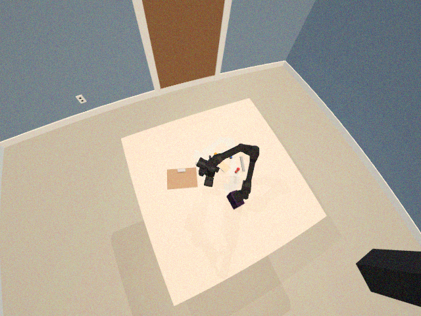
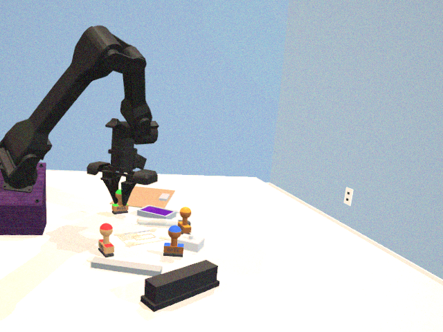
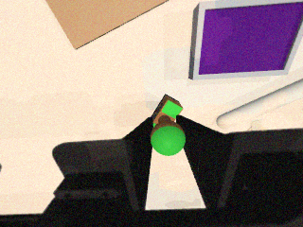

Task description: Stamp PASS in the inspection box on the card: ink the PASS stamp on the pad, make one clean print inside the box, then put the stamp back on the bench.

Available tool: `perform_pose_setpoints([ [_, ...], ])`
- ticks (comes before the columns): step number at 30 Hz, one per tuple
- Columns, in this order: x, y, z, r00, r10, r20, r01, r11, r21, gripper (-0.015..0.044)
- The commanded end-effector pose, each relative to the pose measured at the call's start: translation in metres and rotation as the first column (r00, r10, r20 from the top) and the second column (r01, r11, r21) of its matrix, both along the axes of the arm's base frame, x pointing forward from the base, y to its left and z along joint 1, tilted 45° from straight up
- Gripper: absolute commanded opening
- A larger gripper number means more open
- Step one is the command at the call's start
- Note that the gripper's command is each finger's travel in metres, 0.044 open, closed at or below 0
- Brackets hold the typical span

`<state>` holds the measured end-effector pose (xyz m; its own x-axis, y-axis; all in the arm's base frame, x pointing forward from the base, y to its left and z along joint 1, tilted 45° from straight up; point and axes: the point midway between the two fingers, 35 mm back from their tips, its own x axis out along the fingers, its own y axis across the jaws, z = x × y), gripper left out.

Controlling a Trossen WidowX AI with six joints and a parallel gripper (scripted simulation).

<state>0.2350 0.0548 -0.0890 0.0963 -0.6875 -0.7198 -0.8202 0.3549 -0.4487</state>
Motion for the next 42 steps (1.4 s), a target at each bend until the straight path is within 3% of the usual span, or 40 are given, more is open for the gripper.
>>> perform_pose_setpoints([
  [1, -0.001, -0.007, -0.005, 1.0, 0.004, -0.004, -0.004, 1.0, -0.008, 0.0],
  [4, -0.001, -0.008, -0.005, 1.0, 0.004, -0.004, -0.004, 1.0, -0.008, 0.0],
  [14, 0.0, -0.004, -0.003, 1.0, -0.001, -0.001, 0.001, 1.0, -0.002, 0.0254],
  [18, 0.001, 0.004, 0.003, 1.0, 0.0, -0.002, 0.0, 1.0, 0.0, 0.0254],
  [25, -0.012, 0.075, 0.078, 1.0, 0.004, -0.006, -0.004, 1.0, -0.003, 0.0254],
  [42, -0.013, 0.076, 0.08, 1.0, 0.004, -0.006, -0.004, 1.0, -0.004, 0.0254],
])
